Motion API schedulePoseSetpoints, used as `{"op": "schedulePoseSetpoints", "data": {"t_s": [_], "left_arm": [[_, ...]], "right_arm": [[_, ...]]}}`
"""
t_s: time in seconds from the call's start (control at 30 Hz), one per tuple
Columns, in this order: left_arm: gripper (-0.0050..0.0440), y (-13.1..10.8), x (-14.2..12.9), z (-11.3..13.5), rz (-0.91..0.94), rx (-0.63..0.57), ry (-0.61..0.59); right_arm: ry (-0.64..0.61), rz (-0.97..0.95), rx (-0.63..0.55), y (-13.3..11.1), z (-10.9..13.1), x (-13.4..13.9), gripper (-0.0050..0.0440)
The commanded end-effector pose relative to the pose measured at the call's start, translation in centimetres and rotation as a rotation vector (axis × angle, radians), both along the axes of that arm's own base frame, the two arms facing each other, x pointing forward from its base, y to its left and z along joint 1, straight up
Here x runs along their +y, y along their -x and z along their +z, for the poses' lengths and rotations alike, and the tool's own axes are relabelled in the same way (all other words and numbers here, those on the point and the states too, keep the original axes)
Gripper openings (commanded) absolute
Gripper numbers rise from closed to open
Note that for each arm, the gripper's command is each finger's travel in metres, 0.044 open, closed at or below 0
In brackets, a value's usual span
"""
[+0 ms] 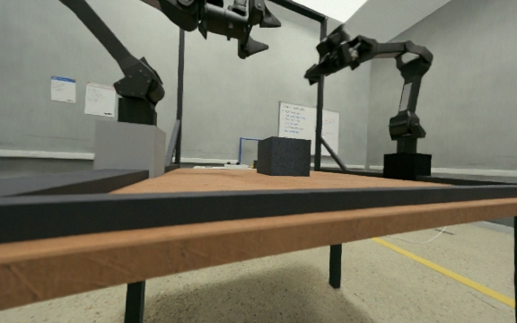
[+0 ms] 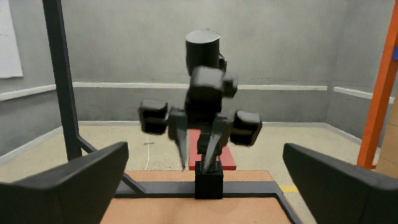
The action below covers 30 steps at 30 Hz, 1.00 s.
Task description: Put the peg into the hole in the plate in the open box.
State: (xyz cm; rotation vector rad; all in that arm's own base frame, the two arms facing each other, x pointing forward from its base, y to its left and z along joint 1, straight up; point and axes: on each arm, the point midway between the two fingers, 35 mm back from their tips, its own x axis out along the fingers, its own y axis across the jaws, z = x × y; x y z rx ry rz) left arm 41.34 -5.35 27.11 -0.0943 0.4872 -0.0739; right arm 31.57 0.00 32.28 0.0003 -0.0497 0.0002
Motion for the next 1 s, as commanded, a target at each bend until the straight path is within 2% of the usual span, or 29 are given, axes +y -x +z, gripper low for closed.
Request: {"op": "schedulePoseSetpoints", "data": {"t_s": [0.0,0.13,0.2,0.4,0.53,0.67,0.83,0.87,0.97], "left_arm": [[0.0117,2.3,1.4,2.6,0.005,-0.152,-0.005],[0.0117,4.5,2.8,3.9,0.020,-0.276,-0.024],[0.0117,4.5,2.8,3.9,0.020,-0.276,-0.024],[0.0117,8.2,4.5,5.3,0.052,-0.462,-0.064],[0.0117,9.8,5.2,6.1,0.066,-0.550,-0.085],[0.0117,10.4,5.4,6.3,0.074,-0.583,-0.096],[0.0117,10.0,5.2,6.6,0.071,-0.571,-0.084],[0.0117,9.9,5.3,5.2,0.077,-0.541,-0.087],[0.0117,9.8,5.3,5.1,0.077,-0.535,-0.087]], "right_arm": [[0.001,-0.002,-0.033,0.1,1.4,-0.1,0.0440],[0.002,-0.002,-0.034,0.1,1.5,-0.1,0.0440],[0.002,-0.002,-0.034,0.1,1.5,-0.1,0.0440],[0.003,-0.003,-0.034,0.1,1.5,-0.1,0.0440],[0.003,-0.003,-0.034,0.1,1.5,-0.1,0.0440],[0.003,-0.003,-0.034,0.1,1.5,-0.1,0.0440],[0.003,-0.003,-0.034,0.1,1.5,-0.1,0.0440],[0.003,-0.004,-0.034,0.1,1.5,-0.1,0.0440],[0.003,-0.003,-0.034,0.1,1.5,-0.1,0.0440]]}}
